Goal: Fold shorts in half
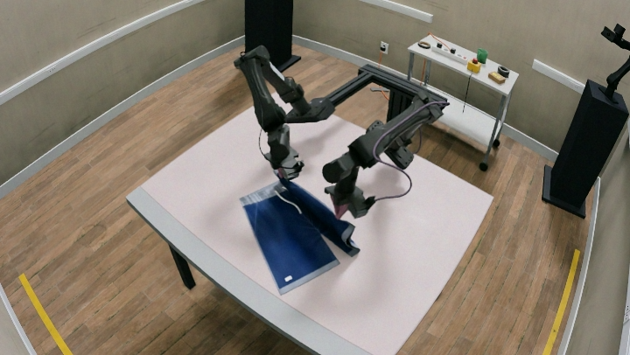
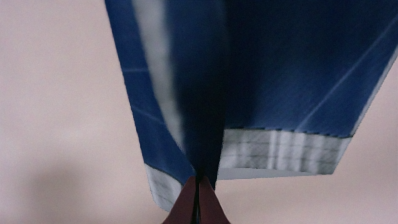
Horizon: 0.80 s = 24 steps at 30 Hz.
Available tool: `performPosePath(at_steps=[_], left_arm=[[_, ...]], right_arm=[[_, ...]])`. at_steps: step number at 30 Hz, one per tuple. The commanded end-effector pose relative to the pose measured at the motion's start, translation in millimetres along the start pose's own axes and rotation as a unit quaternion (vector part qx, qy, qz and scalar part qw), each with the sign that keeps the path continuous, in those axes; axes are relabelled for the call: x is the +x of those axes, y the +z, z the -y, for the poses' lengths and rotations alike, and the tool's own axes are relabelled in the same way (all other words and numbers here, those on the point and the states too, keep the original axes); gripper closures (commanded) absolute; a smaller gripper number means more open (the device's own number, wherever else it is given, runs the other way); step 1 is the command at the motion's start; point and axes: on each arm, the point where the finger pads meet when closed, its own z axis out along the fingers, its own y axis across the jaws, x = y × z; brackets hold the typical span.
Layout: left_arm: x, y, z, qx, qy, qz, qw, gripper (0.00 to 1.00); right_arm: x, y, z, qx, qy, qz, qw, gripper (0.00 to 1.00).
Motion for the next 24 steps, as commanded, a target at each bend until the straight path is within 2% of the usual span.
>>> performPosePath(at_steps=[1, 5, 6, 7, 9, 10, 11, 22, 23, 24], left_arm=[[-10, 3, 31, 0.032, 0.003, 0.012, 0.999, 1.0], [-21, -22, 35, 0.051, -0.012, 0.024, 0.998, 1.0], [-19, -20, 33, 0.048, -0.01, 0.023, 0.999, 1.0], [-19, -20, 33, 0.049, -0.01, 0.023, 0.999, 1.0], [-19, -20, 33, 0.049, -0.01, 0.023, 0.999, 1.0], [-17, -16, 32, 0.043, -0.007, 0.022, 0.999, 1.0], [-10, 10, 36, 0.031, 0.002, 0.007, 1.0, 1.0], [-6, 51, 66, 0.023, 0.021, 0.0, 1.0, 1.0], [-6, 55, 69, 0.023, 0.022, 0.001, 0.999, 1.0], [-6, 44, 70, 0.026, 0.019, 0.008, 0.999, 1.0]], right_arm=[[-9, -22, 10, 0.024, -0.009, 0.015, 1.0, 1.0], [-11, -24, 11, 0.027, -0.009, 0.018, 0.999, 1.0], [-11, -24, 11, 0.027, -0.009, 0.018, 0.999, 1.0], [-1, -1, 10, 0.006, -0.006, -0.011, 1.0, 1.0], [-1, -1, 10, 0.006, -0.006, -0.011, 1.0, 1.0], [1, 3, 14, 0.0, -0.009, -0.017, 1.0, 1.0], [1, 5, 17, -0.002, -0.007, -0.019, 1.0, 1.0], [1, 26, 46, -0.023, 0.006, -0.041, 0.999, 1.0], [-6, 16, 47, -0.01, 0.009, -0.027, 1.0, 1.0], [-11, 8, 46, -0.003, 0.009, -0.019, 1.0, 1.0]])
